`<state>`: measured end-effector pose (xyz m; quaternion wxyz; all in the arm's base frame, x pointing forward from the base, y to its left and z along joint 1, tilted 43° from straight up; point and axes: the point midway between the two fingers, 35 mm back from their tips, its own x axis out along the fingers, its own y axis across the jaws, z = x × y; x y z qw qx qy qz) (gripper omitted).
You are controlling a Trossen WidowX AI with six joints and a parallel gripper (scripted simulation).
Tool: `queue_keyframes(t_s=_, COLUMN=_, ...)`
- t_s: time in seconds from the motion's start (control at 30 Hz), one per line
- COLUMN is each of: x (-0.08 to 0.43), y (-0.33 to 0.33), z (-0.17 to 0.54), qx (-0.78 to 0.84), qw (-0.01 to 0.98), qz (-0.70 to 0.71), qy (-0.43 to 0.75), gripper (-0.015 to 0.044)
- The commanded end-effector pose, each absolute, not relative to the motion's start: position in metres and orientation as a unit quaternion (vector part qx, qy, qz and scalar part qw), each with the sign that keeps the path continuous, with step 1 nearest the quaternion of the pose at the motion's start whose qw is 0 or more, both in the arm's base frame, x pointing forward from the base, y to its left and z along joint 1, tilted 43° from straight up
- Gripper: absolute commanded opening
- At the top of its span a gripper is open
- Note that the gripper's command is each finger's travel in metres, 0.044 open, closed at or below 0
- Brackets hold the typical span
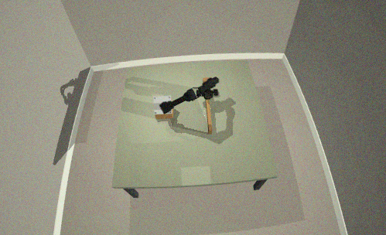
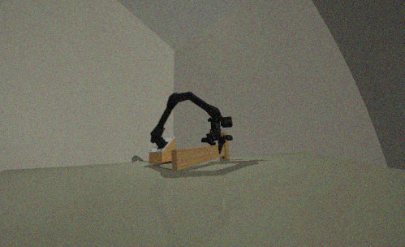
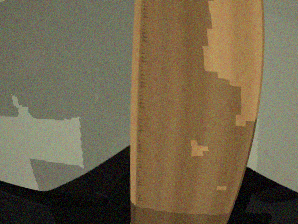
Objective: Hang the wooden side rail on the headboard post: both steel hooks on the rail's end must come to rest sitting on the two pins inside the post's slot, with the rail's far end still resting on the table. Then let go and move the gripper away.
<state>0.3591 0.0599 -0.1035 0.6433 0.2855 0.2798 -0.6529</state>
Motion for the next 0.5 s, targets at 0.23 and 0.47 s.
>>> queue_keyframes(t_s=0.23, x=0.3601, y=0.0673, z=-0.1039, qx=0.29, qw=0.647, qz=-0.648, qy=0.28, gripper=0.0)
queue_keyframes(t_s=0.47, x=0.3605, y=0.0673, z=-0.1043, qx=0.29, qw=0.647, qz=-0.648, qy=0.28, gripper=0.0)
